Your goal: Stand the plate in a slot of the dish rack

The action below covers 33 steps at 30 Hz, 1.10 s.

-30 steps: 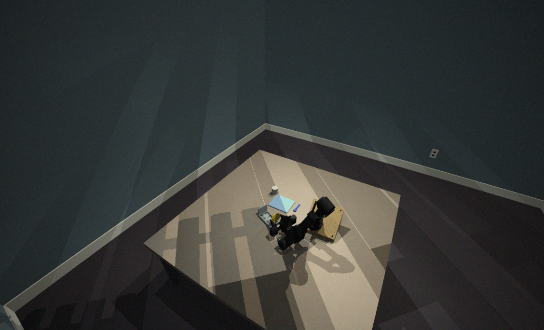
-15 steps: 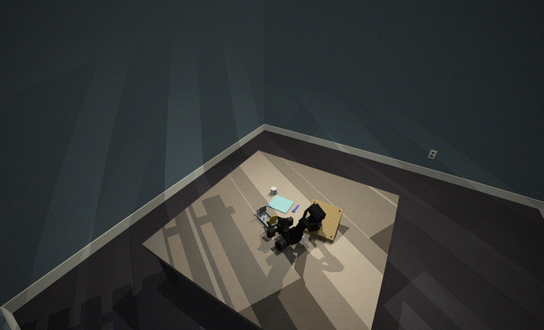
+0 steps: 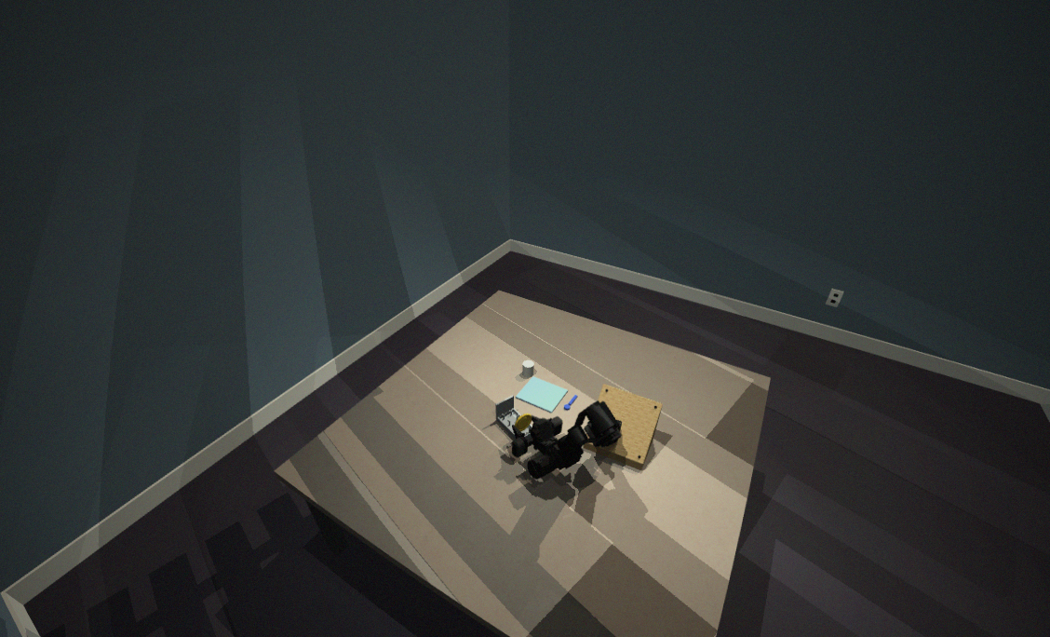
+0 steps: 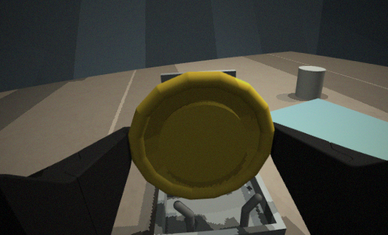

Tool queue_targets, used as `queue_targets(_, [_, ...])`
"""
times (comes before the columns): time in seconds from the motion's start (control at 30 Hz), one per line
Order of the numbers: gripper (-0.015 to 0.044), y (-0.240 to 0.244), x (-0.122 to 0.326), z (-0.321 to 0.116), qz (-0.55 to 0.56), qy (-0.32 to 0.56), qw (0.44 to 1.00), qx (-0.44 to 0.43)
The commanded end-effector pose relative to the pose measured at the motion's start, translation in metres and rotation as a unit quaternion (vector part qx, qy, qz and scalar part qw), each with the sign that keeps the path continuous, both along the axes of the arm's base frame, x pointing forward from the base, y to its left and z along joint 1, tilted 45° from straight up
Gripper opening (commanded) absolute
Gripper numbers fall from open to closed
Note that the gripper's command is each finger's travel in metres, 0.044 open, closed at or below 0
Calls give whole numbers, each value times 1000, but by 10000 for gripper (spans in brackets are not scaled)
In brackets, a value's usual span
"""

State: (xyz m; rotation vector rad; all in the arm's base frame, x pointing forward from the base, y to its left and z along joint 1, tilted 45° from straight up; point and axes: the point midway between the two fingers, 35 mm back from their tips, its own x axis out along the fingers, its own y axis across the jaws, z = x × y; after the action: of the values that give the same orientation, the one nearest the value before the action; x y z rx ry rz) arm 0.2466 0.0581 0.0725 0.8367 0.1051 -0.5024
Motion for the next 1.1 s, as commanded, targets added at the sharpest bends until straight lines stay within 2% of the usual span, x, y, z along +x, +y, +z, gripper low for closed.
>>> queue_targets(0.0, [0,-5,3,-6,0,4,1000,-5])
queue_targets(1.0, [0,1,7,-19,1,-1,1000,2])
queue_targets(1.07, [52,1,7,-19,0,-2,1000,4])
